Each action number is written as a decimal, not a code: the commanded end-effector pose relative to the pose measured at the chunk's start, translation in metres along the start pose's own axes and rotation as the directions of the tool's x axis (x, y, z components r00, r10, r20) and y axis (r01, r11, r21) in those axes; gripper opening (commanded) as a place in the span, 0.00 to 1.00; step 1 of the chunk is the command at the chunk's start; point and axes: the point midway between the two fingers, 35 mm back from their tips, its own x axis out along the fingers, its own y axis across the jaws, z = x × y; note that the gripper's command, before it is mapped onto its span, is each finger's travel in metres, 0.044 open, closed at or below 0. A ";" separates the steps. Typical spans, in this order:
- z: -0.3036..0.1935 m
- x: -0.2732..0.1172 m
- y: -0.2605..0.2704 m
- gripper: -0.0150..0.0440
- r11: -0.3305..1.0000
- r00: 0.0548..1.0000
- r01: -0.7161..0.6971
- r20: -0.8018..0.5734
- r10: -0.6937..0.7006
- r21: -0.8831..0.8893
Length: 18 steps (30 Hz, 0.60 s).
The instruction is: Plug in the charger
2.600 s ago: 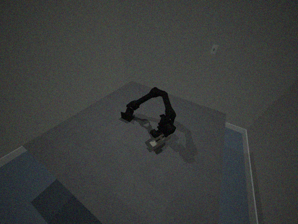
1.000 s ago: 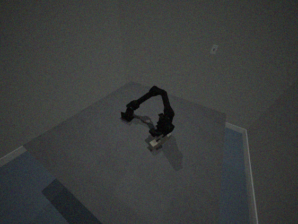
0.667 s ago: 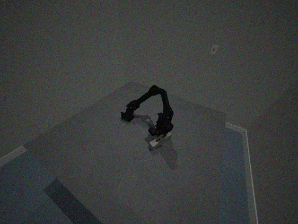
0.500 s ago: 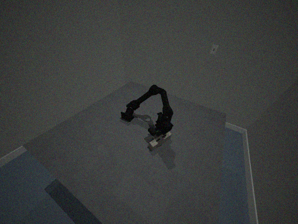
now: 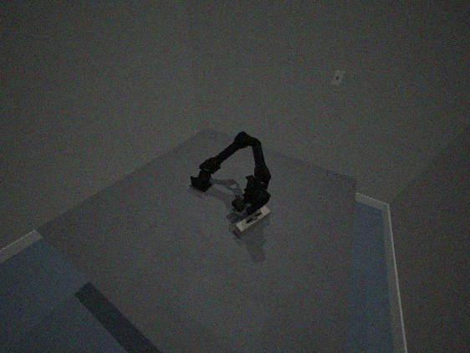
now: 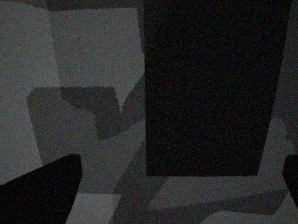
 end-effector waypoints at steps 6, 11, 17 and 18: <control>-0.009 0.000 0.000 1.00 1.000 1.000 -0.001 0.004 0.001 -0.005; -0.014 0.000 0.000 1.00 1.000 1.000 -0.001 0.004 0.001 -0.005; -0.020 0.001 -0.001 1.00 1.000 1.000 -0.001 0.004 0.001 -0.005; -0.021 0.001 -0.001 1.00 1.000 1.000 -0.001 0.004 0.001 -0.005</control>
